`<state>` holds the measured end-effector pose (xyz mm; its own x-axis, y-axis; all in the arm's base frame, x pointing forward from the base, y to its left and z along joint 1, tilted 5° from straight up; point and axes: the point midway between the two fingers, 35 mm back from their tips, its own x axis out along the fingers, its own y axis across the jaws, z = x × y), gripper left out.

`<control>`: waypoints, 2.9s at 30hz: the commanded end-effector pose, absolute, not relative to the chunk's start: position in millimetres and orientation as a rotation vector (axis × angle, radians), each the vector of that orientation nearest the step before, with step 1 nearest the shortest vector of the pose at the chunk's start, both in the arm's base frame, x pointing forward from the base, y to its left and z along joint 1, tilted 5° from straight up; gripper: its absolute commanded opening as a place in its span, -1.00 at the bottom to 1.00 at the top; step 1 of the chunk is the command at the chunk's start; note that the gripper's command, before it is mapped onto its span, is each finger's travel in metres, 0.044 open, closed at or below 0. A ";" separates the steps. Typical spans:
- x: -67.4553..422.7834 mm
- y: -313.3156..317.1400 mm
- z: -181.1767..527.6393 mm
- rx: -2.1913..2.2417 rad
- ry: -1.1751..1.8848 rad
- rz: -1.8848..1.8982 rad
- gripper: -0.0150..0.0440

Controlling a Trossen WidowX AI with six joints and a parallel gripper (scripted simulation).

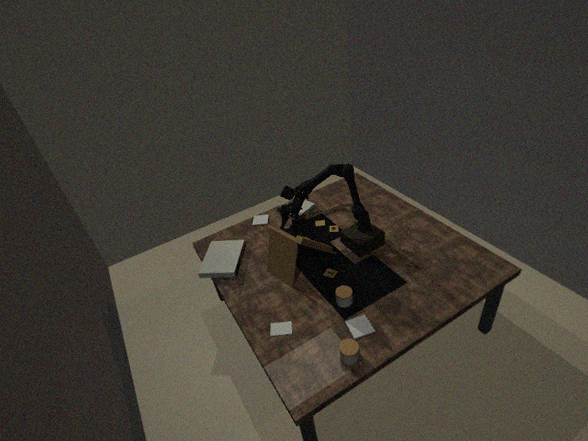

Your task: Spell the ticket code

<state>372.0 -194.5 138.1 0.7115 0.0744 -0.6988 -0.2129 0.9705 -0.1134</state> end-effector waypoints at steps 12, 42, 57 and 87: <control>370.5 -187.1 137.1 -0.188 0.767 0.158 -0.49; 367.9 -175.0 135.6 -0.189 0.764 0.161 -0.40; 362.2 -175.5 141.7 -0.187 0.767 0.159 0.51; 348.7 -177.3 153.6 -0.187 0.769 0.159 0.51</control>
<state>350.5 -177.2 151.5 0.7070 0.0728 -0.7034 -0.2081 0.9721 -0.1086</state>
